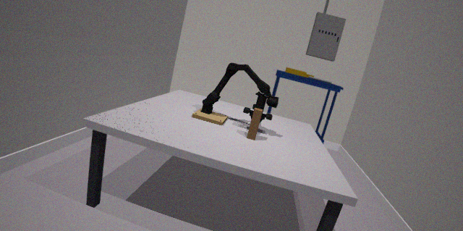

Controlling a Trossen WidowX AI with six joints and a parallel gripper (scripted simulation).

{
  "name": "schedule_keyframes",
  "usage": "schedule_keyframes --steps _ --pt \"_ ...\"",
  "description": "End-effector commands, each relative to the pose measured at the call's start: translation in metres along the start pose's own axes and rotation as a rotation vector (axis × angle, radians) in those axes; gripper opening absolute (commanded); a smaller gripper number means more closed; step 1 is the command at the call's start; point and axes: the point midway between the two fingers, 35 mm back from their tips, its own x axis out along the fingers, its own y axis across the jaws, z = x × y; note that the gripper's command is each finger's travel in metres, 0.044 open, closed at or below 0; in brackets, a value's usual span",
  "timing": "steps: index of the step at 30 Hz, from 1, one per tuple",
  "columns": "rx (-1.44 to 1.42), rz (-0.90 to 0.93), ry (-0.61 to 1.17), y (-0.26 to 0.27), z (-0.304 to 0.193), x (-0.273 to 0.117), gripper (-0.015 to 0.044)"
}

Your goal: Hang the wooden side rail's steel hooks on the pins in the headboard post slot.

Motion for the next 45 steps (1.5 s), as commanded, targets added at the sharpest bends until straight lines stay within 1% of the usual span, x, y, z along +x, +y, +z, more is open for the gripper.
schedule_keyframes --steps 1,45 --pt "-0.009 -0.009 0.000 -0.0016 -0.0001 -0.0044 0.0000" --pt "-0.009 -0.009 0.001 0.0013 -0.0045 -0.0010 0.0000"
